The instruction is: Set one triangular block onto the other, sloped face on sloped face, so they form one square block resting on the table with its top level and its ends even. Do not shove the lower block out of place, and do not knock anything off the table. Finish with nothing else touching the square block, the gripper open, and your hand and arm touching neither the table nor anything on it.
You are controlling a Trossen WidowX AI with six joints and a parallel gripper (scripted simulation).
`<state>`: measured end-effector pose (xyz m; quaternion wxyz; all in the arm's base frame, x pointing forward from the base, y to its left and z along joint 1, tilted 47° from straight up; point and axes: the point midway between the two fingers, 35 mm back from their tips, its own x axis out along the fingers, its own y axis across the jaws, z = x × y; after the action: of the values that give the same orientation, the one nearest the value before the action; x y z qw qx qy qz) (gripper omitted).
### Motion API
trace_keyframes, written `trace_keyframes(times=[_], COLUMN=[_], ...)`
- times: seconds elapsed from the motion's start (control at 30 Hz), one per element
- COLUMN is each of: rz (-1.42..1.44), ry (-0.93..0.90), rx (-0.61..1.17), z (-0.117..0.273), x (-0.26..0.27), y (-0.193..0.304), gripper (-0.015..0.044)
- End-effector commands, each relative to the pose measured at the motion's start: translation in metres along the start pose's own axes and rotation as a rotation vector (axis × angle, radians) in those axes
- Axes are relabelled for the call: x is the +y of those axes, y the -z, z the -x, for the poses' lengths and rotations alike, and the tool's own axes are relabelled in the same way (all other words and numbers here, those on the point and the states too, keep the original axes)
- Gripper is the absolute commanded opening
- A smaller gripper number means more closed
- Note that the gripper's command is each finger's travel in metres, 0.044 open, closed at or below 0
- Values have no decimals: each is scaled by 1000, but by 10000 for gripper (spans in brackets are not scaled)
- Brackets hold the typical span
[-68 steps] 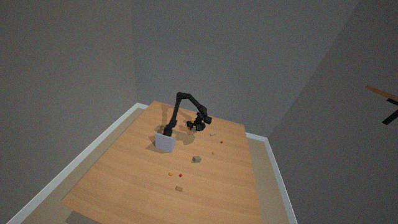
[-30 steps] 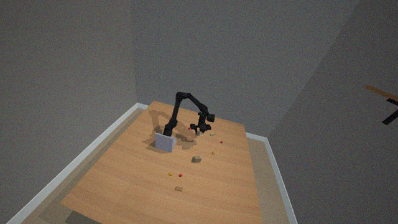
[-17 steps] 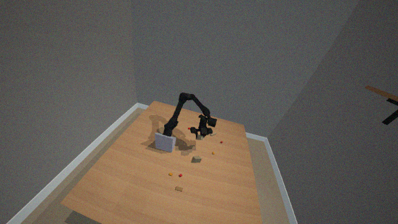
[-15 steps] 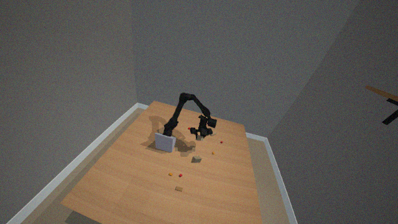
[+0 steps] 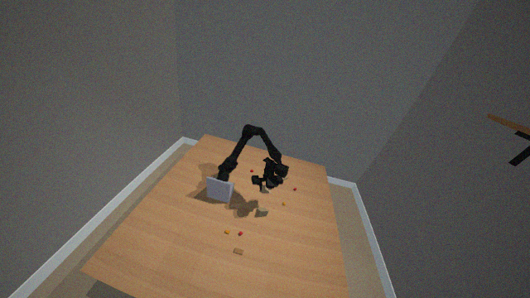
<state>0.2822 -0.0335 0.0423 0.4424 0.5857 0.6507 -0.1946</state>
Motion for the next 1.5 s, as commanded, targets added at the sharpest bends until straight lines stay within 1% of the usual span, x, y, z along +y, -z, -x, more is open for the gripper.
trace_keyframes(times=[0.0, 0.4, 0.6, 0.77, 1.47], rz=[4, 5, 5, 5, 2], ry=[-1, -2, -2, -3, -14], rx=[5, 7, 7, 8, 11], z=[-13, -68, -81, -101, -103], x=[1, 0, 0, 0, 0], y=[-4, -15, -17, -19, -17], gripper=[0, 0, 0, 0, 0])
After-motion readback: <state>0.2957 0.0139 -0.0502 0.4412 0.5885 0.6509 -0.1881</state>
